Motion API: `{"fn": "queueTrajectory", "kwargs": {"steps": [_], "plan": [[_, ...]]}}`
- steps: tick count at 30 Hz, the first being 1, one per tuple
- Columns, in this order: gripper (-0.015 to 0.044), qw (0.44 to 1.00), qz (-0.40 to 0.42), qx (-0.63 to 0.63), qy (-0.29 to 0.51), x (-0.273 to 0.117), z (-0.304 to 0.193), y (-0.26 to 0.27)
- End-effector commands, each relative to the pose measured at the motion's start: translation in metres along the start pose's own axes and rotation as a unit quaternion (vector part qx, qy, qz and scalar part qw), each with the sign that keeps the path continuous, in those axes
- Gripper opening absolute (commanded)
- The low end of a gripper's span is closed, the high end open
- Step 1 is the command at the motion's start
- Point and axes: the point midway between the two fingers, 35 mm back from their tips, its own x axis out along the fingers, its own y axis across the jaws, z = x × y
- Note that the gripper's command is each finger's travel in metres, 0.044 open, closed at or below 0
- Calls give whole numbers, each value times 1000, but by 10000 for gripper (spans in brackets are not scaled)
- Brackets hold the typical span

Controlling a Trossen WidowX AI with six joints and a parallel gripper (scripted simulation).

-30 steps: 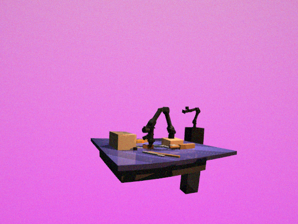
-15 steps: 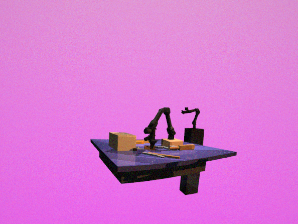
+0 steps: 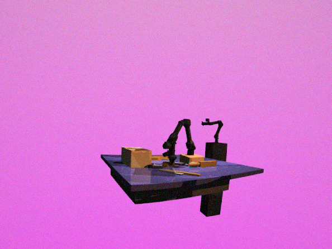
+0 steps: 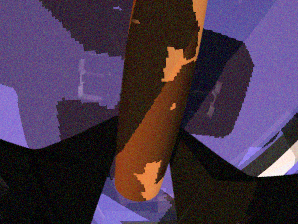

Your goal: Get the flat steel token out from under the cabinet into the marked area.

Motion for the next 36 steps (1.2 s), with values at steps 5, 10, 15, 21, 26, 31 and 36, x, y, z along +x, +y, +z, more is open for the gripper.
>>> {"fn": "queueTrajectory", "kwargs": {"steps": [5,10,15,21,26,31,36], "plan": [[0,1000,-2,0,1,1,-14,0],[0,1000,-2,0,2,1,-21,1],[0,1000,-2,0,2,1,-29,1],[0,1000,-2,0,2,1,-38,2],[0,1000,-2,0,3,1,-47,3],[0,1000,-2,0,3,1,-55,4],[0,1000,-2,0,3,1,-63,5]]}}
